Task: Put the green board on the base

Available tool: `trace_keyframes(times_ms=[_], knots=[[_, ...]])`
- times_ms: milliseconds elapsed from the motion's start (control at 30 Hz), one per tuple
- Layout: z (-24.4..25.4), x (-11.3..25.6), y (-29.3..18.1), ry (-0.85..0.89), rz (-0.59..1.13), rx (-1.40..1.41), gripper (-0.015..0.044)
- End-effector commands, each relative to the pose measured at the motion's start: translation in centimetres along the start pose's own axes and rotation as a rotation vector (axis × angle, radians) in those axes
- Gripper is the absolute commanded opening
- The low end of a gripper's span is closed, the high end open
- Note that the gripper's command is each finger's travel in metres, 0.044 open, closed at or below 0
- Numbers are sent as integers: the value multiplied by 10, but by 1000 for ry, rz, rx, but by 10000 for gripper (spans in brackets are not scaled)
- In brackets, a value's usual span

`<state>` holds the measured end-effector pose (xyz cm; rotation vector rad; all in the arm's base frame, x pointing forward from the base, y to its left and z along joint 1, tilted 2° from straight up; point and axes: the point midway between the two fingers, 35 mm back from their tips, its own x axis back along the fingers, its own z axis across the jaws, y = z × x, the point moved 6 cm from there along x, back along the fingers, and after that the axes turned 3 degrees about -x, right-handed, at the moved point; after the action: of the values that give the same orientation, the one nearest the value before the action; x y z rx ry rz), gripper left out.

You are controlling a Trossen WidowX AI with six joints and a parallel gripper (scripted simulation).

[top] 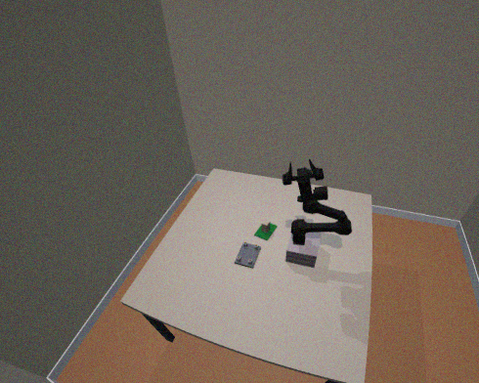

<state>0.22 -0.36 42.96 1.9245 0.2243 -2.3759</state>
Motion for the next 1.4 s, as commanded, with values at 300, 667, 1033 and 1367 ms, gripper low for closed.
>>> trace_keyframes(times_ms=[300,667,1033,1367], knots=[[-108,-13,26,-553,-18,475,440],[-219,40,89,-1337,185,952,440],[-259,146,151,-2160,702,982,440],[-238,227,170,-2568,1447,365,440]])
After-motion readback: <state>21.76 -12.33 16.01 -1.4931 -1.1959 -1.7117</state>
